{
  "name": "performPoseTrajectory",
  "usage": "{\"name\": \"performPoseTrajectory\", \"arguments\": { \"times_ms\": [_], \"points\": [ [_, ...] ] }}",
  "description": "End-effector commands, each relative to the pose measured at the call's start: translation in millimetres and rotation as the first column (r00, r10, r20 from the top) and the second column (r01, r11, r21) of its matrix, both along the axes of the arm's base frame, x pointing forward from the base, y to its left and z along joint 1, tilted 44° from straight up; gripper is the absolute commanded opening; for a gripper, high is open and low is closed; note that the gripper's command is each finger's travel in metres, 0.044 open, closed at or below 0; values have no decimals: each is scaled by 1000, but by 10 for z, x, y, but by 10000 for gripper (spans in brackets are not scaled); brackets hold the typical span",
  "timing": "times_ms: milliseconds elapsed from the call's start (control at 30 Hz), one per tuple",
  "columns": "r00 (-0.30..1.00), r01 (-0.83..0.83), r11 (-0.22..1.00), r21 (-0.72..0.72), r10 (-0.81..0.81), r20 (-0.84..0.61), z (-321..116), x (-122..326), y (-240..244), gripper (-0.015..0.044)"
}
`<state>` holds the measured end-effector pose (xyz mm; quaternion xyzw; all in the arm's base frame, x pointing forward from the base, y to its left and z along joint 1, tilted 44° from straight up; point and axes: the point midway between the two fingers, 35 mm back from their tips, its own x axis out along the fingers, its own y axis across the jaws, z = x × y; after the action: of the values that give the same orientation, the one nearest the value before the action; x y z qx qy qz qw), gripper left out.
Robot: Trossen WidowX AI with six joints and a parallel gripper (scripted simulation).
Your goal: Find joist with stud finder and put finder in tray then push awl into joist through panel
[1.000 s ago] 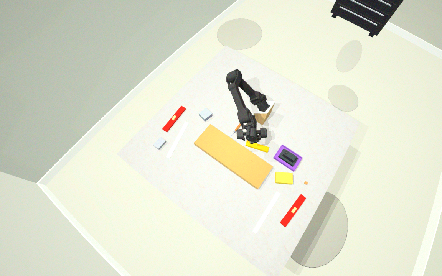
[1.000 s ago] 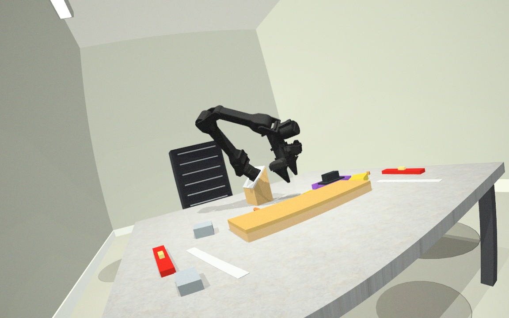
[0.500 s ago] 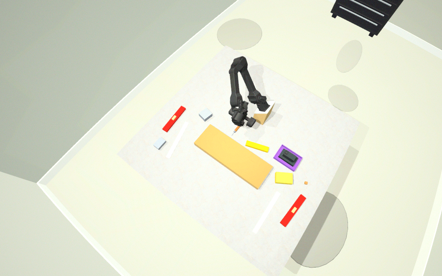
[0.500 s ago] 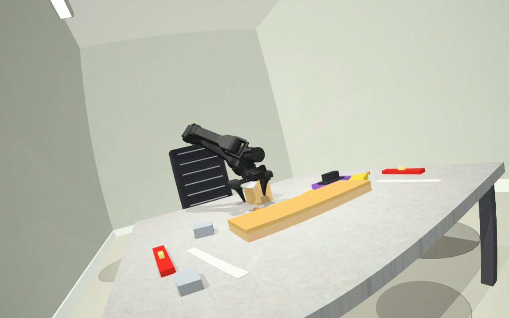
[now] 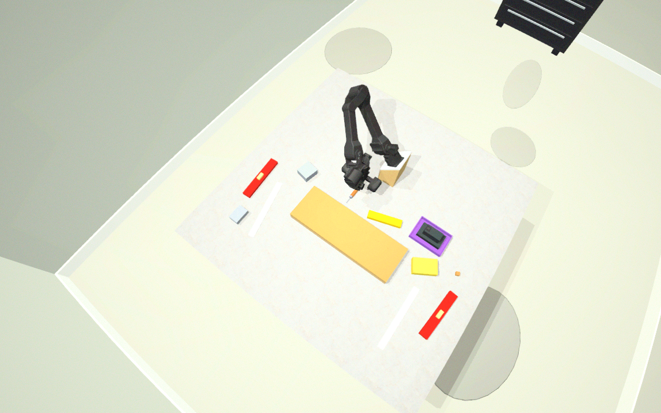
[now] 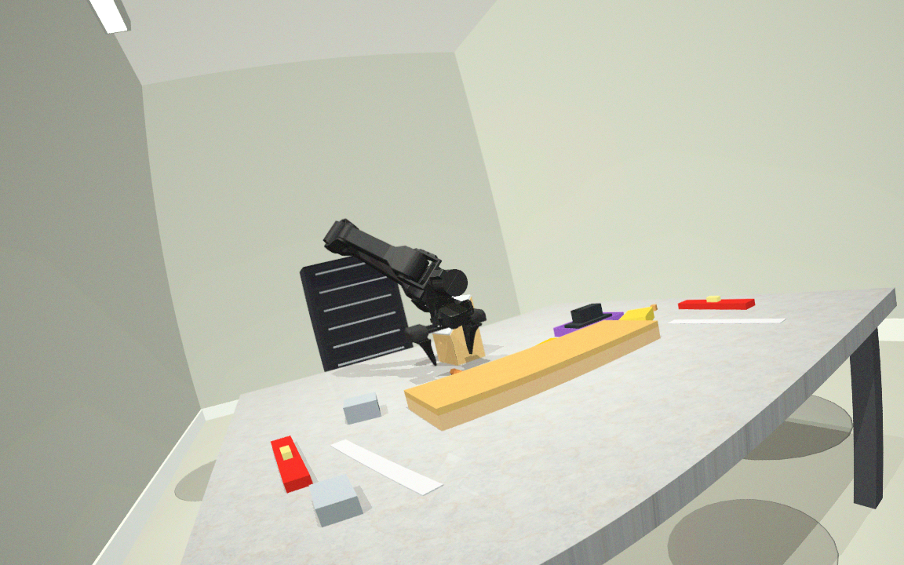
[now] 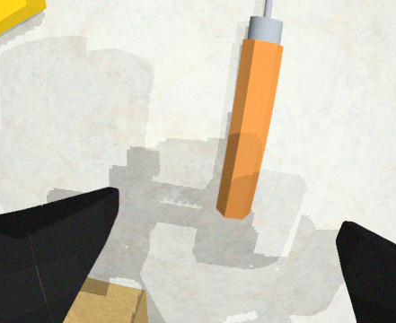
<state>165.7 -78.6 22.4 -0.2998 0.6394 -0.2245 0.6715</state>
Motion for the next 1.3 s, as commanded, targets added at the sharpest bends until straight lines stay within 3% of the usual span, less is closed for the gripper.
{"name": "performPoseTrajectory", "arguments": {
  "times_ms": [0,700,1133,1267],
  "points": [
    [1000,-1,1000,-7,1,-8,-46,-7,-45,440],
    [1000,-1,1000,-14,1,-8,-249,15,-270,440],
    [1000,-1,1000,-14,1,-8,-249,15,-270,99],
    [1000,-1,1000,-14,1,-8,-249,15,-270,72]
  ]
}}
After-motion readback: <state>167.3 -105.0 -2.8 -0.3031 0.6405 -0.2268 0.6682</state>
